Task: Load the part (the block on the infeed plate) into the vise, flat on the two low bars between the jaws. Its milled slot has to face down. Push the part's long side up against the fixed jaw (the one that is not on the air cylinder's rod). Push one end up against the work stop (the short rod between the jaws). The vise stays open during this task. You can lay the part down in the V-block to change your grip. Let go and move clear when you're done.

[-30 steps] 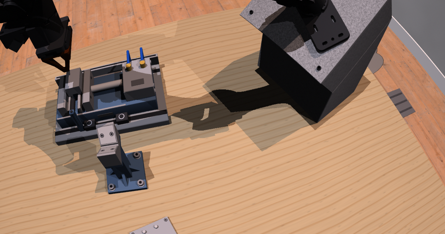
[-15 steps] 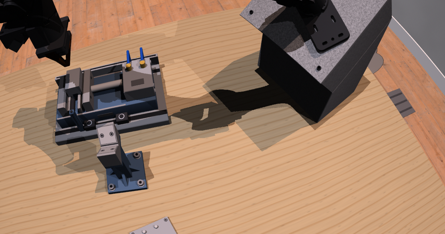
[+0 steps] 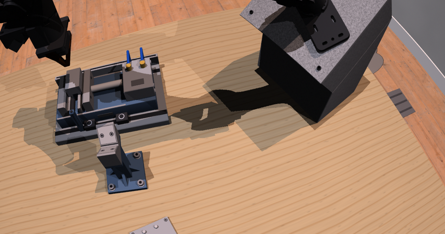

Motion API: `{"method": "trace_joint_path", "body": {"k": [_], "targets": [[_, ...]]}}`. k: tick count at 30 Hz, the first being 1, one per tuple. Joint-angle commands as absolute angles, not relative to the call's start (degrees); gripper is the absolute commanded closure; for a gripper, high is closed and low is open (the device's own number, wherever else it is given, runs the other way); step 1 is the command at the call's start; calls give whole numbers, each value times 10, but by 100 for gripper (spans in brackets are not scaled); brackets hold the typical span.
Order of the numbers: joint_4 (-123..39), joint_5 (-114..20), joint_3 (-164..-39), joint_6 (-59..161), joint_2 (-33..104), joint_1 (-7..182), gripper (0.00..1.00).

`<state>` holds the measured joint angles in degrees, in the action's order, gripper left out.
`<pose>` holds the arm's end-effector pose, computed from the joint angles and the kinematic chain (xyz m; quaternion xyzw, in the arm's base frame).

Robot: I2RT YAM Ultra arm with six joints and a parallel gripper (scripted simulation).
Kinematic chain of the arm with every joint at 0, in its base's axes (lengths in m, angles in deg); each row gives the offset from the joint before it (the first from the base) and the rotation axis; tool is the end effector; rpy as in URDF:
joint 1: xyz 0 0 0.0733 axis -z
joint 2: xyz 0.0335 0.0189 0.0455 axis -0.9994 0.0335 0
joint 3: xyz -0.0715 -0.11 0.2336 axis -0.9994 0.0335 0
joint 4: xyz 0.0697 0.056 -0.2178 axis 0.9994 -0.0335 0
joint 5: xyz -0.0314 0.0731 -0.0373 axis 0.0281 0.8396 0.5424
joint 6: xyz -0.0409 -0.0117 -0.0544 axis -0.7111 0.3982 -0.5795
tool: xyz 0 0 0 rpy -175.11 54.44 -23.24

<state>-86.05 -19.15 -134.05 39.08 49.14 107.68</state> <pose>0.3935 -0.1119 0.2930 -0.0078 0.9371 0.1438 0.3180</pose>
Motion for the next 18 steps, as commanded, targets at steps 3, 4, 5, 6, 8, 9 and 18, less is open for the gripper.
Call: {"method": "trace_joint_path", "body": {"k": [3,4,5,6,8,9,18], "targets": [[-862,-186,-1358,384,470,1093,100],[-861,-186,-1357,380,470,1093,100],[-858,-186,-1356,373,469,1092,100],[-854,-187,-1354,362,468,1092,100],[-851,-187,-1345,347,468,1092,100],[-851,-187,-1345,347,468,1092,100],[-839,-192,-1303,134,455,1092,100]]}}
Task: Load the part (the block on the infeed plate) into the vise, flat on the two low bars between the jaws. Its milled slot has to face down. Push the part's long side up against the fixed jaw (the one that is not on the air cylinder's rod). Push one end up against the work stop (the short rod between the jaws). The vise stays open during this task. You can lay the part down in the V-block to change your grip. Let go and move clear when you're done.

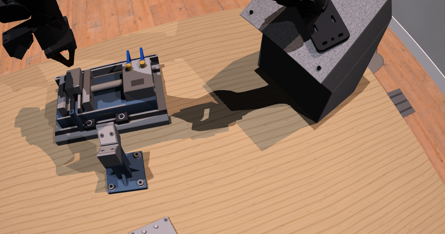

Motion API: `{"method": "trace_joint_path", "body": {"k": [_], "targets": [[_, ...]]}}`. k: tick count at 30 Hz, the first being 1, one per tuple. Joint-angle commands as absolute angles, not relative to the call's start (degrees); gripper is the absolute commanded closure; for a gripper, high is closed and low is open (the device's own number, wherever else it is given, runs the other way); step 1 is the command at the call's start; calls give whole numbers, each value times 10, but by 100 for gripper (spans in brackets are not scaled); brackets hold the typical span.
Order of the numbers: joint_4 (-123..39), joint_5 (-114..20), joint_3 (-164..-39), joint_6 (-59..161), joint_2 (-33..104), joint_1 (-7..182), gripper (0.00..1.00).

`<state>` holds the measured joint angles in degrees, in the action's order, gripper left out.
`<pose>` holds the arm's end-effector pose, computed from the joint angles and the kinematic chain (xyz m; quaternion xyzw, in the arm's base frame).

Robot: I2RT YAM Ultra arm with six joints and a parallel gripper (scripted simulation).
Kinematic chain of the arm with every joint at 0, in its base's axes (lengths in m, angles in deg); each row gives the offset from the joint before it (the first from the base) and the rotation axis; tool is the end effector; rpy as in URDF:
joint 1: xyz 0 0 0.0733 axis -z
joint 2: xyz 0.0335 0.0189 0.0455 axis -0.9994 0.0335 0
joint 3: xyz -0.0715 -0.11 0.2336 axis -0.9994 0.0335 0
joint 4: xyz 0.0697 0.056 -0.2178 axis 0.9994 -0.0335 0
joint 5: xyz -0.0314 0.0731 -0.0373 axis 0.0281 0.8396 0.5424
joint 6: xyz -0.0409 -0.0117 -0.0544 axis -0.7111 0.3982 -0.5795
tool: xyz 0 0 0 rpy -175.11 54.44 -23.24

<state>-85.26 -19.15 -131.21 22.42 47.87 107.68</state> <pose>0.3881 -0.1100 0.2883 -0.1421 0.9280 0.0992 0.3299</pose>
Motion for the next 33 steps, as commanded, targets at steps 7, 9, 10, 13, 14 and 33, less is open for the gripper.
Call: {"method": "trace_joint_path", "body": {"k": [7,9,10,13,14,33], "targets": [[-831,-191,-1285,20,446,1093,100],[-827,-191,-1278,-31,443,1093,100],[-826,-191,-1275,-53,441,1093,100],[-821,-191,-1266,-113,437,1094,100],[-820,-191,-1263,-133,435,1094,100],[-793,-189,-1210,-485,410,1097,100]]}}
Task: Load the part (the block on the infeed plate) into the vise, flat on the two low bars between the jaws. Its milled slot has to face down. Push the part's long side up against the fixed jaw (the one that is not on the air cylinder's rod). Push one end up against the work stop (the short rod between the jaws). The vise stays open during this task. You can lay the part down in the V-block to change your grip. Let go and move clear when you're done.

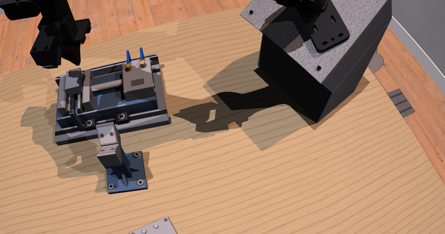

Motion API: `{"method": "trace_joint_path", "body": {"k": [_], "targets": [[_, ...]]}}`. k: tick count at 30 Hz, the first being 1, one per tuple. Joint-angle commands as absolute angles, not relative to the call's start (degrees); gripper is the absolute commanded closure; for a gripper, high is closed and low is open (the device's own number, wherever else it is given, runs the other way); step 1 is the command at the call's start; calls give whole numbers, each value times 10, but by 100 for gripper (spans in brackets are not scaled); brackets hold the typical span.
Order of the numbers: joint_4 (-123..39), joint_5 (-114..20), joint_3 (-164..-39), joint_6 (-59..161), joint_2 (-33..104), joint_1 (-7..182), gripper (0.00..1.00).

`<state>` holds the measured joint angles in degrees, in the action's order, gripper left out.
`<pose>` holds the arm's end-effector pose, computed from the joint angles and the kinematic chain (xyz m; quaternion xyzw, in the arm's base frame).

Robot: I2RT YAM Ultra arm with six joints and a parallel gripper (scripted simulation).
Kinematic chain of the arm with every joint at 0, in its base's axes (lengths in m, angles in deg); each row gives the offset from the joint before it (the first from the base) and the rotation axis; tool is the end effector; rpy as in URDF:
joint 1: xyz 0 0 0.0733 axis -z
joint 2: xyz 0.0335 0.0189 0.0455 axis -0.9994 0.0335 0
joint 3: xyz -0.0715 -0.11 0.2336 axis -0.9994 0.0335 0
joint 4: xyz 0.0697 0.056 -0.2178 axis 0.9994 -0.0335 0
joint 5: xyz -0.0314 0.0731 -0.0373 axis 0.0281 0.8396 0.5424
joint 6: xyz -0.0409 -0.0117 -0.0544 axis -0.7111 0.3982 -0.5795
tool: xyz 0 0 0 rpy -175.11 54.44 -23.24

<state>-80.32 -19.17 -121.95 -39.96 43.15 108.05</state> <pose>0.3710 -0.1066 0.2782 -0.5999 0.7210 -0.0899 0.3348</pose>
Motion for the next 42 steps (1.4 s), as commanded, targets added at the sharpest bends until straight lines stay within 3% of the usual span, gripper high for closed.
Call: {"method": "trace_joint_path", "body": {"k": [1,42], "targets": [[-792,-188,-1208,-497,409,1097,100],[-797,-182,-1216,-517,408,1099,100]]}}
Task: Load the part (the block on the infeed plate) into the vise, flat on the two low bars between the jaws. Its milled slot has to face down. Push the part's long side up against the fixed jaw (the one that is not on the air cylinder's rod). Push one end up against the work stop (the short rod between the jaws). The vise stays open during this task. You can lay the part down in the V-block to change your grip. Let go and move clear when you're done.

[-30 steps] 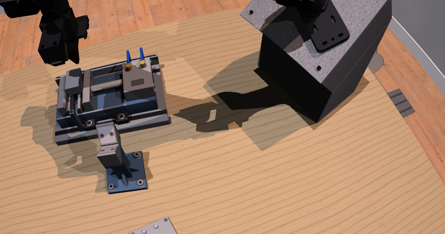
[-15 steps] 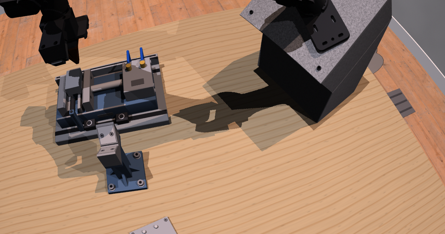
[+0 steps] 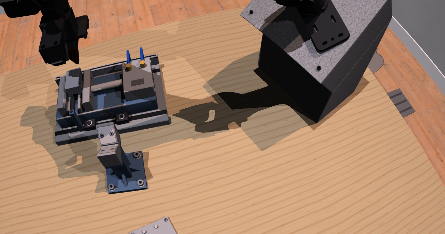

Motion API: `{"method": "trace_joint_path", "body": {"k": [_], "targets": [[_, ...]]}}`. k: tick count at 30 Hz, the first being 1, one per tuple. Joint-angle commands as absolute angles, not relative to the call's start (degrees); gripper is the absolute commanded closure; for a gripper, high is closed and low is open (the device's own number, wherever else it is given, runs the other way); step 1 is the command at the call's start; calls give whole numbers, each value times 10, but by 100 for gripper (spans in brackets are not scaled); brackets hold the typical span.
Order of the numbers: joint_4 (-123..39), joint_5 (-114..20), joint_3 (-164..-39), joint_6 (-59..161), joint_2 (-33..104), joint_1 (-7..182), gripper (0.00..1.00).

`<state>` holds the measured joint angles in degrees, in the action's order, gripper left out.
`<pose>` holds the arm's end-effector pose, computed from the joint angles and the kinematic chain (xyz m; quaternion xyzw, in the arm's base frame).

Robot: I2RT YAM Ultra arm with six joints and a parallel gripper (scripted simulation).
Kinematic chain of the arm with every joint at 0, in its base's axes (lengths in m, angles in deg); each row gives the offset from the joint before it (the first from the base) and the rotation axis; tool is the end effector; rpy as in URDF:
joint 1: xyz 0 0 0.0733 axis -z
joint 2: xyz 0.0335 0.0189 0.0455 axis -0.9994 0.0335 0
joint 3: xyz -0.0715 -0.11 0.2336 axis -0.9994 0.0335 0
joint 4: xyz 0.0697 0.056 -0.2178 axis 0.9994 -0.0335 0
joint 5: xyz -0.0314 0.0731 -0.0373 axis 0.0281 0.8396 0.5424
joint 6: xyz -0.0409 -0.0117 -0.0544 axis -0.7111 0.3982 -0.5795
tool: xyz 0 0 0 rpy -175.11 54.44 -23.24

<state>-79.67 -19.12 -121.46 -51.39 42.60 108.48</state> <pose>0.3691 -0.1089 0.2800 -0.6663 0.6579 -0.1291 0.3265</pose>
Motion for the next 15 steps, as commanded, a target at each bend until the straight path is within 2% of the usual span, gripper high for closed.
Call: {"method": "trace_joint_path", "body": {"k": [1,15], "targets": [[-797,-182,-1216,-517,408,1099,100],[-779,-184,-1206,-508,431,1096,100]]}}
